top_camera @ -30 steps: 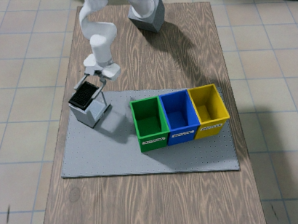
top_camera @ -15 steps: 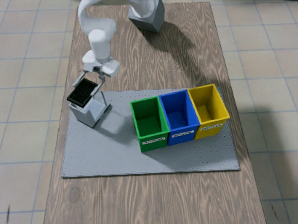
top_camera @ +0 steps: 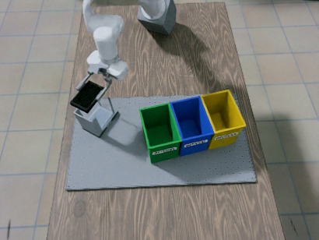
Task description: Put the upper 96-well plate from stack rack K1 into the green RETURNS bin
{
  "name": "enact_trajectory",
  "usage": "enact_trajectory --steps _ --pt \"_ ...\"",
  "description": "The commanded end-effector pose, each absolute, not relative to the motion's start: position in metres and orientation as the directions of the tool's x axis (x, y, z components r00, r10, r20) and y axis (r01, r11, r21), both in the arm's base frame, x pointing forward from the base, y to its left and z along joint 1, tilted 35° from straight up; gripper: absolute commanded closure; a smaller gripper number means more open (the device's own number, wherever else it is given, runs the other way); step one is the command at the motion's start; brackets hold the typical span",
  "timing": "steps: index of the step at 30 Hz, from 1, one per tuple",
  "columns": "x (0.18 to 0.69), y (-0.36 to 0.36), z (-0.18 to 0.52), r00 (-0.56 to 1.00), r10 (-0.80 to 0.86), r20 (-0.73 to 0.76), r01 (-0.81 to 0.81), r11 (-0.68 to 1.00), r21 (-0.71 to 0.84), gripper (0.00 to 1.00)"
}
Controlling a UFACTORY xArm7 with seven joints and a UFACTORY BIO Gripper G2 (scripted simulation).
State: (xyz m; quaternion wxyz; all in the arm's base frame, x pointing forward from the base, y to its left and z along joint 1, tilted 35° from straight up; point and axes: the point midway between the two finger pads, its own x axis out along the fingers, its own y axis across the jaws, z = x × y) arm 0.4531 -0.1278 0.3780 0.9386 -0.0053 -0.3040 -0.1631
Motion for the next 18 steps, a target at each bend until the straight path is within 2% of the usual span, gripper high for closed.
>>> enact_trajectory --steps 1,11,18 --pt "0.452 -0.128 0.381 0.762 -0.303 0.573 0.309 0.947 0.089 1.0" --pt "0.452 -0.128 0.381 0.762 -0.303 0.573 0.309 0.947 0.089 1.0" --pt "0.457 -0.108 0.38 0.808 -0.109 0.579 0.152 0.988 -0.026 1.0"
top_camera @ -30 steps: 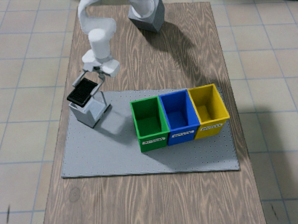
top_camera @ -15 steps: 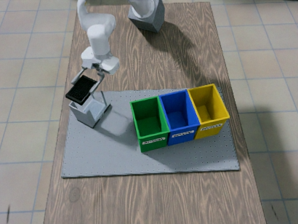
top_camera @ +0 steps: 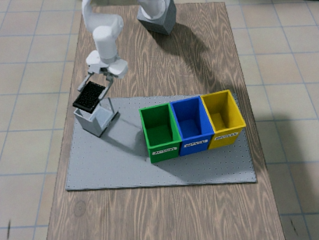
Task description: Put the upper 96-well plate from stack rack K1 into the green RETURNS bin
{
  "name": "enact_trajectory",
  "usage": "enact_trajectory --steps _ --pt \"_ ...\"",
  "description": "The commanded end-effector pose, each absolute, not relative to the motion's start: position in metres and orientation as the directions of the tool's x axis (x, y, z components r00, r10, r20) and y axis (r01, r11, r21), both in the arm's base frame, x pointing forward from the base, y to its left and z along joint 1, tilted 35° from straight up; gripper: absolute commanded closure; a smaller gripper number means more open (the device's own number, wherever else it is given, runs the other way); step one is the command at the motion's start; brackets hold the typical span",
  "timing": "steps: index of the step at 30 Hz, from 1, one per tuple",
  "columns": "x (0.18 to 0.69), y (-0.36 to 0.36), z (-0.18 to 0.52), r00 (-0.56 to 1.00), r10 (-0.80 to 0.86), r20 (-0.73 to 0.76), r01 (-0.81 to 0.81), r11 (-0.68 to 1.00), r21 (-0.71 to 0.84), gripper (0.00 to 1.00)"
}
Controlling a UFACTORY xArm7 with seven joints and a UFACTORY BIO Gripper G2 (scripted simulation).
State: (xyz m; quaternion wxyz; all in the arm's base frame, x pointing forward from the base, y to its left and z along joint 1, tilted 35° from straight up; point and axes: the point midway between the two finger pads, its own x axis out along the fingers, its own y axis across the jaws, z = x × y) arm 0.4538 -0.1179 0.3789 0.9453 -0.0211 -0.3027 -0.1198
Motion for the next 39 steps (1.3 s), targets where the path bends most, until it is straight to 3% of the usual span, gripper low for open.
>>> enact_trajectory --steps 1,16,39 --pt "0.457 -0.108 0.38 0.808 -0.109 0.579 0.152 0.988 -0.026 1.0" --pt "0.469 -0.06 0.378 0.782 0.378 0.496 -0.254 0.919 -0.301 1.0" --pt "0.484 0.002 0.376 0.767 0.426 0.479 -0.295 0.898 -0.326 1.0"
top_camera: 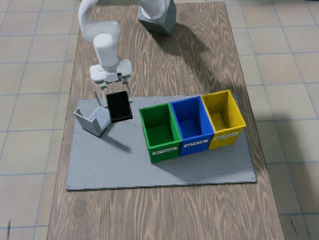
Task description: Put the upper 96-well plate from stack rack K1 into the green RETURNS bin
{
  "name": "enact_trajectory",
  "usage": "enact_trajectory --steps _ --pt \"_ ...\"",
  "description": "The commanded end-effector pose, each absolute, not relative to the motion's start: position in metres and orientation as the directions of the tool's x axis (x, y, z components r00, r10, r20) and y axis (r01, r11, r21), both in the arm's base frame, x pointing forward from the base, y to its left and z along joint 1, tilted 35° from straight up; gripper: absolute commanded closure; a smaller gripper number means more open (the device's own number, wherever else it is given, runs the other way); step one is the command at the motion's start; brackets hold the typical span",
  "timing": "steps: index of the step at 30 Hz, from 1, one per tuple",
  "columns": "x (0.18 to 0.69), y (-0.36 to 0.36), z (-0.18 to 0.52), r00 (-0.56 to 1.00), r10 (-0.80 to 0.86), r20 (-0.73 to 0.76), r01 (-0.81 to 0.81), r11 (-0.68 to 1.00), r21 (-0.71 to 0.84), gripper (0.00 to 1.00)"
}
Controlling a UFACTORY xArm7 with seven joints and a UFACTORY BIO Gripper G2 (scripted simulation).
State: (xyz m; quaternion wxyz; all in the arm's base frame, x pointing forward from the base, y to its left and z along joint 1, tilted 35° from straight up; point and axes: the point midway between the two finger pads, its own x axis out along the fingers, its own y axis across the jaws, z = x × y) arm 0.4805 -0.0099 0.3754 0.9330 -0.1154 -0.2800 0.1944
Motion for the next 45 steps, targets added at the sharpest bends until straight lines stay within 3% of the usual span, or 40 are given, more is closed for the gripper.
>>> enact_trajectory --steps 1,45 --pt "0.485 0.005 0.376 0.767 0.426 0.479 -0.295 0.898 -0.326 1.0" --pt "0.517 0.135 0.372 0.767 0.427 0.48 -0.296 0.898 -0.326 1.0"
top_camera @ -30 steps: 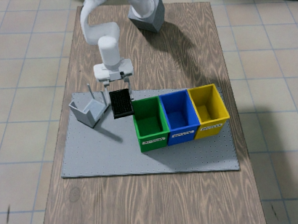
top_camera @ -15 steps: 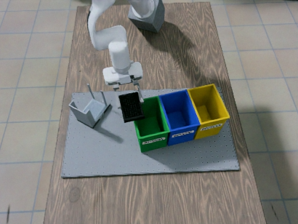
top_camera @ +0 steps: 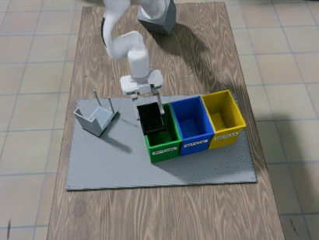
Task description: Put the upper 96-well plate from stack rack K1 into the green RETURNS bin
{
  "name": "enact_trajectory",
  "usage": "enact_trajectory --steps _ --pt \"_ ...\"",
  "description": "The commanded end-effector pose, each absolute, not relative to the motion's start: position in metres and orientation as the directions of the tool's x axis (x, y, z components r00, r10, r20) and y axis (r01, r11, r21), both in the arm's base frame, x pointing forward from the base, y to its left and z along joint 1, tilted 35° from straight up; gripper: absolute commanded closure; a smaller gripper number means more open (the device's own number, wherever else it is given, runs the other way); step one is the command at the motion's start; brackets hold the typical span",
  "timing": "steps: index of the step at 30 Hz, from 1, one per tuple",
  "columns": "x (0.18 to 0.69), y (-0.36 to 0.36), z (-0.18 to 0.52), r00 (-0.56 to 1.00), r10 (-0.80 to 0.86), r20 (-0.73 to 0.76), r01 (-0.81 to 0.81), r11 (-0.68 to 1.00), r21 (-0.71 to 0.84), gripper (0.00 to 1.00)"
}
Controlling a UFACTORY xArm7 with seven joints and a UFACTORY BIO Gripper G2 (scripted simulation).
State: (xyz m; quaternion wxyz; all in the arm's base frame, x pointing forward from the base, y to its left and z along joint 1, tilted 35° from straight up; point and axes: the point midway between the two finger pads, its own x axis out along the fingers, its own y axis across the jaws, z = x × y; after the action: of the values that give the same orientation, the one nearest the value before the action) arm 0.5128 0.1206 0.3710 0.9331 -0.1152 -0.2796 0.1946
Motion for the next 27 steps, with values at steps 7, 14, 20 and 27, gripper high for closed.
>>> enact_trajectory --steps 7,14,20,27 --pt "0.521 0.151 0.371 0.767 0.427 0.48 -0.296 0.898 -0.326 1.0" --pt "0.523 0.157 0.371 0.767 0.427 0.48 -0.296 0.898 -0.326 1.0" --pt "0.523 0.157 0.371 0.767 0.427 0.48 -0.296 0.898 -0.326 1.0" --pt "0.523 0.156 0.371 0.767 0.427 0.48 -0.296 0.898 -0.326 1.0"
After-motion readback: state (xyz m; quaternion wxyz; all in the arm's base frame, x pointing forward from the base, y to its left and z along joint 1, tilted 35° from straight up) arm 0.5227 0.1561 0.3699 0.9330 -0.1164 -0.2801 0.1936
